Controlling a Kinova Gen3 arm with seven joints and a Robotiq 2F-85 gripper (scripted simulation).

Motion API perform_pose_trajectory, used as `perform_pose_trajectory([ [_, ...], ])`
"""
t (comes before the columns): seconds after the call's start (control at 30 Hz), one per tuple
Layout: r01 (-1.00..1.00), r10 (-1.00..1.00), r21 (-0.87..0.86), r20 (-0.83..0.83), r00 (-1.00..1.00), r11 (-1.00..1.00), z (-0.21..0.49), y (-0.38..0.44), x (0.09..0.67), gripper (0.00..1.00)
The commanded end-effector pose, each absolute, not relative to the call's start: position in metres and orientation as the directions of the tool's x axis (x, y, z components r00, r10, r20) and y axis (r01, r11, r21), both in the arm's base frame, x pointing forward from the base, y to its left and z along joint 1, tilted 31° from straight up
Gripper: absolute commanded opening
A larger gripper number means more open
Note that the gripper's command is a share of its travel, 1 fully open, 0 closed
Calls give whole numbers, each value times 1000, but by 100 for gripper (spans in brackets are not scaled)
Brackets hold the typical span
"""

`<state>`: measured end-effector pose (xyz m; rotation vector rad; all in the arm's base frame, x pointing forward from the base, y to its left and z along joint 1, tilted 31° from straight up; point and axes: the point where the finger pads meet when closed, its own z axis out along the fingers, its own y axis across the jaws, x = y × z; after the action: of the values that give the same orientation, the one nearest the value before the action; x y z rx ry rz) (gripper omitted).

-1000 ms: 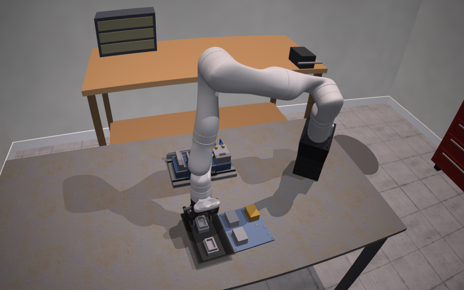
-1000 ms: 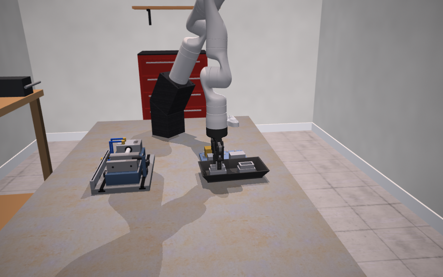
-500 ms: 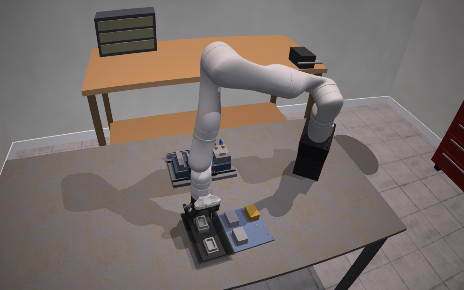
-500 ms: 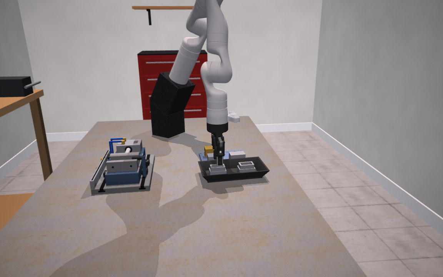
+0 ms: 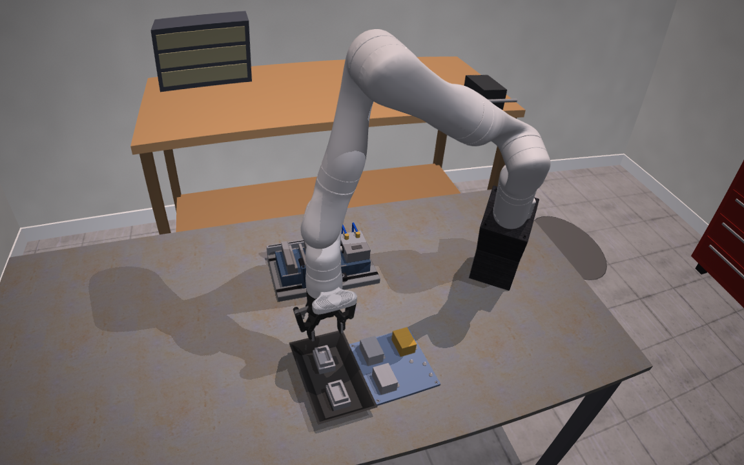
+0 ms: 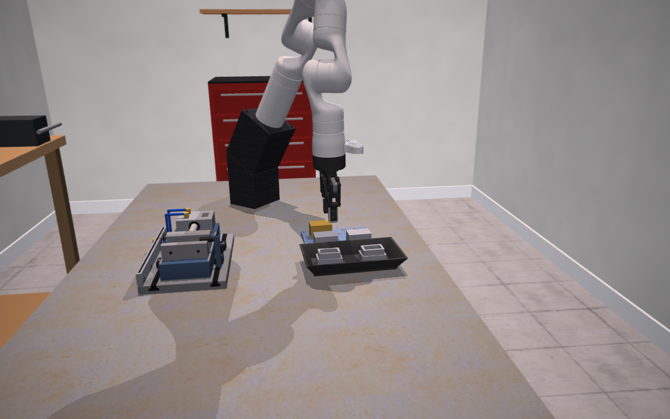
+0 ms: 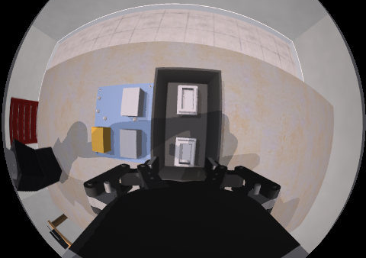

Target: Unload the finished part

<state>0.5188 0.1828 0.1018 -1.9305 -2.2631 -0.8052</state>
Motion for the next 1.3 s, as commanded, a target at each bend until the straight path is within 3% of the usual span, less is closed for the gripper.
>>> perform_pose_trajectory([
  [0.0,930,907,362,364,-211,71,123,170,519,67],
  [0.63,930,907,362,365,-211,71,153,156,508,67],
  [0.67,930,907,362,365,-211,71,153,156,508,0],
  [1.27,930,907,362,365,-211,71,153,156,508,0],
])
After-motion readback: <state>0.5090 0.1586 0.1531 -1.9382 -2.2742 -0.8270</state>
